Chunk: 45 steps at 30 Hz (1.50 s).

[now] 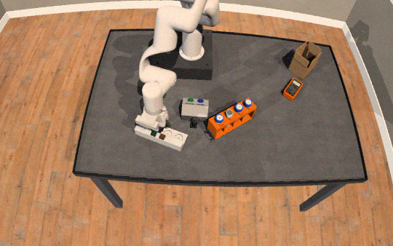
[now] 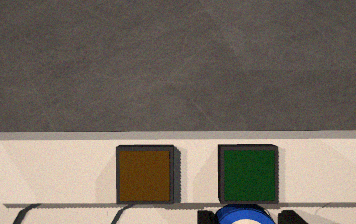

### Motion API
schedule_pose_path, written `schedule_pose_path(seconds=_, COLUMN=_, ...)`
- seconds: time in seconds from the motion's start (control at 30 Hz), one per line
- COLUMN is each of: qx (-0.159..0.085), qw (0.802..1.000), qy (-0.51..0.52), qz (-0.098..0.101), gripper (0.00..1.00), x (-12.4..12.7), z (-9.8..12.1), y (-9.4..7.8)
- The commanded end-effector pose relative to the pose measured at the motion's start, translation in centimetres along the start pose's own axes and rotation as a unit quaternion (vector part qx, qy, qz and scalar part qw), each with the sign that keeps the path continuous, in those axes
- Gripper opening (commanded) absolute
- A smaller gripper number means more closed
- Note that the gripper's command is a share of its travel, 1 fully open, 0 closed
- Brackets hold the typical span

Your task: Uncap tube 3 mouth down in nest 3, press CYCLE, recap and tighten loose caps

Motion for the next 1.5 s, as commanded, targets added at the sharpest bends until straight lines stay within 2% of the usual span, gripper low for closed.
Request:
schedule_pose_path(seconds=0.0, qx=0.002, qw=1.0, qy=0.0, qz=-0.001, gripper=0.46, x=0.0, z=-0.1, y=0.1)
schedule_pose_path(seconds=0.37, qx=0.002, qw=1.0, qy=0.0, qz=-0.001, gripper=0.46, x=0.0, z=-0.1, y=0.1)
schedule_pose_path(seconds=0.43, qx=0.002, qw=1.0, qy=0.0, qz=-0.001, gripper=0.46, x=0.0, z=-0.1, y=1.1)
schedule_pose_path(seconds=0.5, qx=0.002, qw=1.0, qy=0.0, qz=-0.001, gripper=0.46, x=0.0, z=-0.1, y=1.1)
schedule_pose_path(seconds=1.0, qx=0.002, qw=1.0, qy=0.0, qz=-0.001, gripper=0.46, x=0.0, z=-0.1, y=8.6)
schedule_pose_path(seconds=1.07, qx=0.002, qw=1.0, qy=0.0, qz=-0.001, gripper=0.46, x=0.0, z=-0.1, y=8.6)
schedule_pose_path(seconds=1.4, qx=0.002, qw=1.0, qy=0.0, qz=-0.001, gripper=0.46, x=0.0, z=-0.1, y=13.6)
schedule_pose_path(seconds=1.47, qx=0.002, qw=1.0, qy=0.0, qz=-0.001, gripper=0.46, x=0.0, z=-0.1, y=13.9)
Point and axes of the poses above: the point where the finger pads meet when closed, its own y axis back along the fingers, its own x axis across the jaws, z = x × y, the point moved 6 cm from there along y, back along the fingers, and after that the axes turned 2 degrees about -y, right-handed, at the moved point
